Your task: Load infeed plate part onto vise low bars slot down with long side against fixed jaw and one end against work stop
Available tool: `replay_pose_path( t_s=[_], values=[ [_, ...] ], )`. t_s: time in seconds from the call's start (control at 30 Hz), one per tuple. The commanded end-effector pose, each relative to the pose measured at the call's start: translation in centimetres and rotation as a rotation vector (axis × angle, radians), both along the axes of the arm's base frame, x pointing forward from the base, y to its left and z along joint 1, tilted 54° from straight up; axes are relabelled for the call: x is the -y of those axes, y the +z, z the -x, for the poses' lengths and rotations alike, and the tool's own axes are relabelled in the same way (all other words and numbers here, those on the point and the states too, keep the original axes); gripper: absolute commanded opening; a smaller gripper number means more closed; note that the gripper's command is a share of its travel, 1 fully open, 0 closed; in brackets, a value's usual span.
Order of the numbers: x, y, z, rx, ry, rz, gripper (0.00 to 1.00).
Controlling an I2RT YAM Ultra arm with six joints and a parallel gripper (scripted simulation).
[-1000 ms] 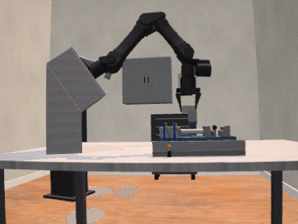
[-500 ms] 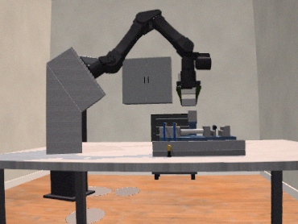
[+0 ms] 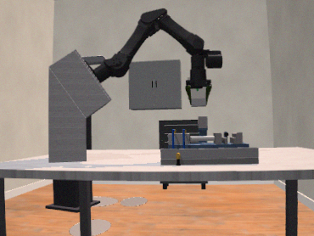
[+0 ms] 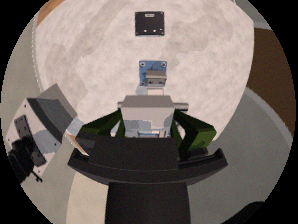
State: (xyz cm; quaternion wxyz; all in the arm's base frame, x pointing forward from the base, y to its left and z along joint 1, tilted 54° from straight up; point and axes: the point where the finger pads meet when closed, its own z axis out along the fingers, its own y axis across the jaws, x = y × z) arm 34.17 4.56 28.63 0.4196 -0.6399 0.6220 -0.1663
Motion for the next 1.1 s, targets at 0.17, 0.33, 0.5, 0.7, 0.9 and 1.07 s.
replay_pose_path(
  t_s=[0.17,0.33,0.5,0.7,0.9,1.07],
  values=[
    [0.4,2.7,1.3,0.052,0.002,-0.002,0.0],
    [0.4,2.7,1.3,0.052,0.002,-0.002,0.0],
    [0.4,2.7,1.3,0.052,0.001,-0.003,0.0],
    [0.5,2.7,1.2,0.044,-0.01,-0.017,0.0],
    [0.9,1.7,0.2,-0.007,-0.031,-0.045,0.0],
    [1.2,2.9,0.6,0.017,-0.048,-0.063,0.0]
  ],
)
